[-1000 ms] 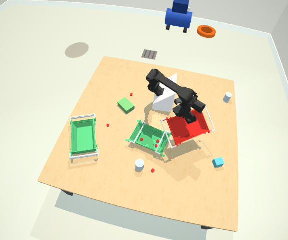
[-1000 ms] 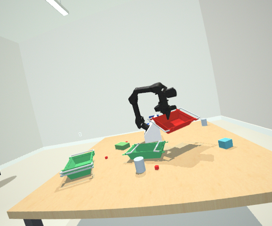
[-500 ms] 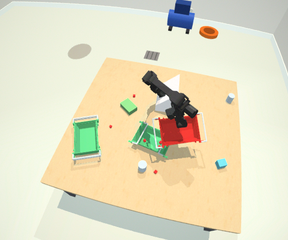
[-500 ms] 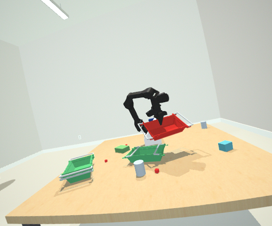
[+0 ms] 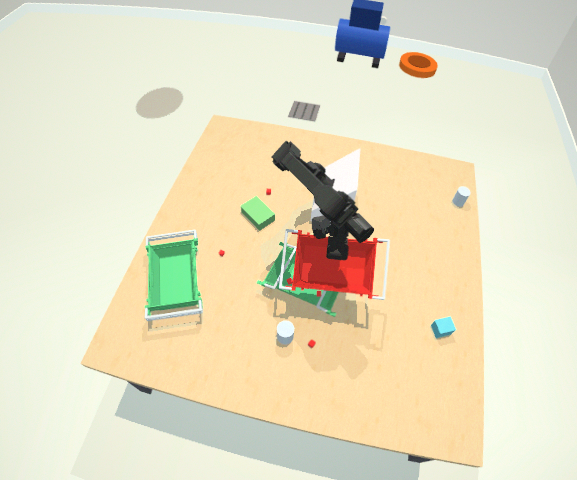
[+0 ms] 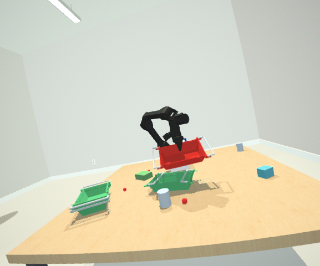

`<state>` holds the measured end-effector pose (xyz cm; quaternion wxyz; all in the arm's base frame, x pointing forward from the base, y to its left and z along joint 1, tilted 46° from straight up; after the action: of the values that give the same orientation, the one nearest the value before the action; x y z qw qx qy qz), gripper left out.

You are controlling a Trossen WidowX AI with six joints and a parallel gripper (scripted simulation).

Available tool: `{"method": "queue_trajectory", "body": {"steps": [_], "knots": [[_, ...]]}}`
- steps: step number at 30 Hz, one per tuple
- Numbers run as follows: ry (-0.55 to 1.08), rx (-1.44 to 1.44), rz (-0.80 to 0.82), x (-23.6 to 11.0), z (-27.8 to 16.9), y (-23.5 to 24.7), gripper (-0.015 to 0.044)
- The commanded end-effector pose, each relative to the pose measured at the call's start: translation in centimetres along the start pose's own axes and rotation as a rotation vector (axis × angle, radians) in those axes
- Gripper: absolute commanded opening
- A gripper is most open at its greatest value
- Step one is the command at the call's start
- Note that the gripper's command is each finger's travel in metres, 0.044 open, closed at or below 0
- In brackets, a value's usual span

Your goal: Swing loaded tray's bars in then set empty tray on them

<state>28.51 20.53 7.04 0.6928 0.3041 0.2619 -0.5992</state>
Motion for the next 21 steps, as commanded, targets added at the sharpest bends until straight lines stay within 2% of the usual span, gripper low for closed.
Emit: {"method": "queue_trajectory", "body": {"steps": [1,14,21], "knots": [[0.0,0.071,0.024,-0.5,1.6,0.5,0.0],[-0.024,0.293,0.026,0.4,6.5,2.0,0.0],[-0.026,0.305,0.026,0.4,6.7,2.0,0.0]]}}
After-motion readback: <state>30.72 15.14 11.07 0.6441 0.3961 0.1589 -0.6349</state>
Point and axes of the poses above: the point midway between the two fingers, 35 mm back from their tips, its own x axis out along the fingers, its own y axis across the jaws, z = x × y, the point moved 3 cm from there along -x, back along the fingers, and after that the axes turned 10 degrees about x, right-handed, at the moved point
